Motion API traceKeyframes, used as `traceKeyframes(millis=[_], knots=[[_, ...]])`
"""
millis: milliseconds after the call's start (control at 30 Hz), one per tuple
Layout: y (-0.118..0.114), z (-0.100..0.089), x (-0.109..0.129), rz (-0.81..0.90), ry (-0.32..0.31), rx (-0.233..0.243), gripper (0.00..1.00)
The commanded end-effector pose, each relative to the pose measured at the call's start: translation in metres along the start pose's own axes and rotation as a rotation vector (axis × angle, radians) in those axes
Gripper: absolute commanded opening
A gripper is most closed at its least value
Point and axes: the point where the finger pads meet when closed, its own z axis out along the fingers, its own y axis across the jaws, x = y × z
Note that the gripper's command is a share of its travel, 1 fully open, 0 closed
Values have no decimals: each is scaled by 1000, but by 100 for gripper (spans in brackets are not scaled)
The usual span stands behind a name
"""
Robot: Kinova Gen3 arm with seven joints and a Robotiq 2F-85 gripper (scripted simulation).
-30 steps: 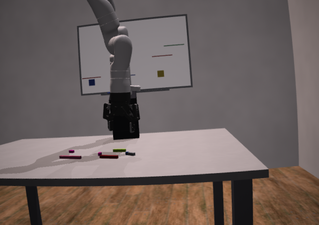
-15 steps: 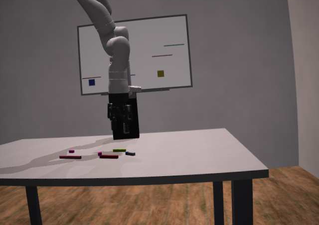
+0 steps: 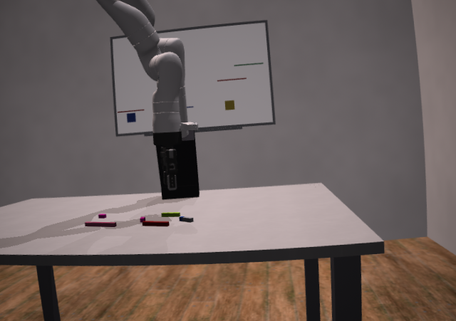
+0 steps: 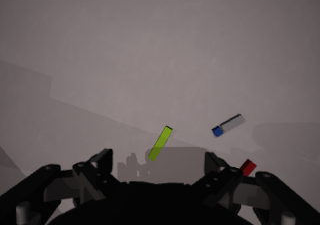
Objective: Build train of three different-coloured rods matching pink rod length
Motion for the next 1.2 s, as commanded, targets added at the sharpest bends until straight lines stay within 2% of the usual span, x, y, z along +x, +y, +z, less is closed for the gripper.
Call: traceKeyframes(millis=[0,367,833,1167], knots=[[-4,0,-3,63,2,-3,100],[-4,-2,-4,301,14,-25,100],[-3,-4,-5,446,24,-40,100],[-2,-5,-5,484,26,-44,100]])
